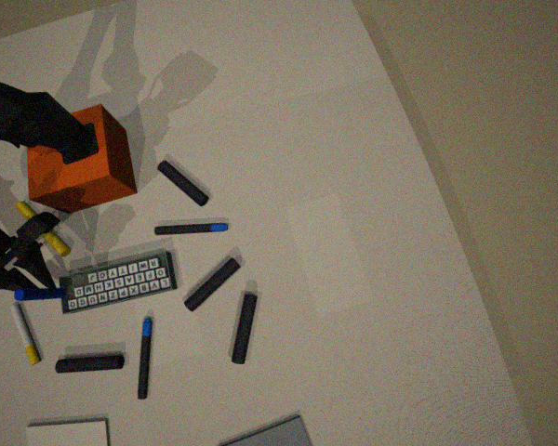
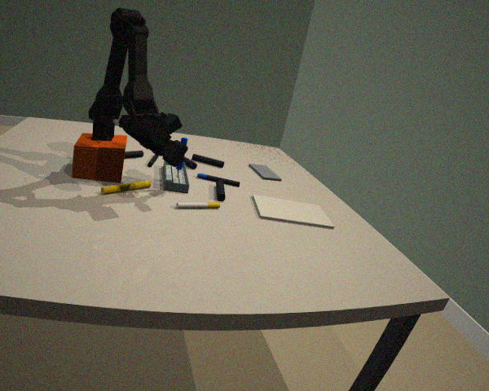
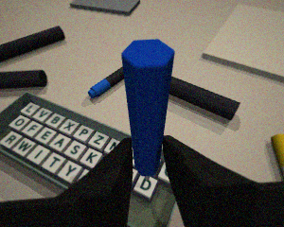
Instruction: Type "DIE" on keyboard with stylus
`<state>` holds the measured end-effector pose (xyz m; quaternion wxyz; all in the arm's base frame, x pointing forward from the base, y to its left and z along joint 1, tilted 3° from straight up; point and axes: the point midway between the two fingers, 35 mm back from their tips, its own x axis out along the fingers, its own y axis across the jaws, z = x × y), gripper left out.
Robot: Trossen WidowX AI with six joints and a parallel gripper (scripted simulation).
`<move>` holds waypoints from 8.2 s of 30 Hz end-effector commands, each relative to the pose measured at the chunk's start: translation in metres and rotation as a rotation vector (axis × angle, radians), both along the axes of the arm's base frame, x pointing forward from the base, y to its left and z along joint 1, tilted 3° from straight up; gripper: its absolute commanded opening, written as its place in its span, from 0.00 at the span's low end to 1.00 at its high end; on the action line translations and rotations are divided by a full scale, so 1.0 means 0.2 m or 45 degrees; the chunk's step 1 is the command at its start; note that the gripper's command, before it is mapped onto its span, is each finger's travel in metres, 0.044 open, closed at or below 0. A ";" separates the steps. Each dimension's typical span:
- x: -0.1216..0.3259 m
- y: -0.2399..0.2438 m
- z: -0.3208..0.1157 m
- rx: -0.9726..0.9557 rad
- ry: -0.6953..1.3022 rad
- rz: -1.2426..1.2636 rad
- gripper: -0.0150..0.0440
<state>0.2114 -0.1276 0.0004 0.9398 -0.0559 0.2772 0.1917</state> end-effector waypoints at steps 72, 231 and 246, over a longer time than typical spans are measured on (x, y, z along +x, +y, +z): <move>0.00 0.02 0.08 0.002 -0.002 0.013 0.40; 0.12 0.56 0.02 0.034 -0.005 0.668 0.25; 0.12 0.57 -0.03 0.034 -0.005 0.668 0.39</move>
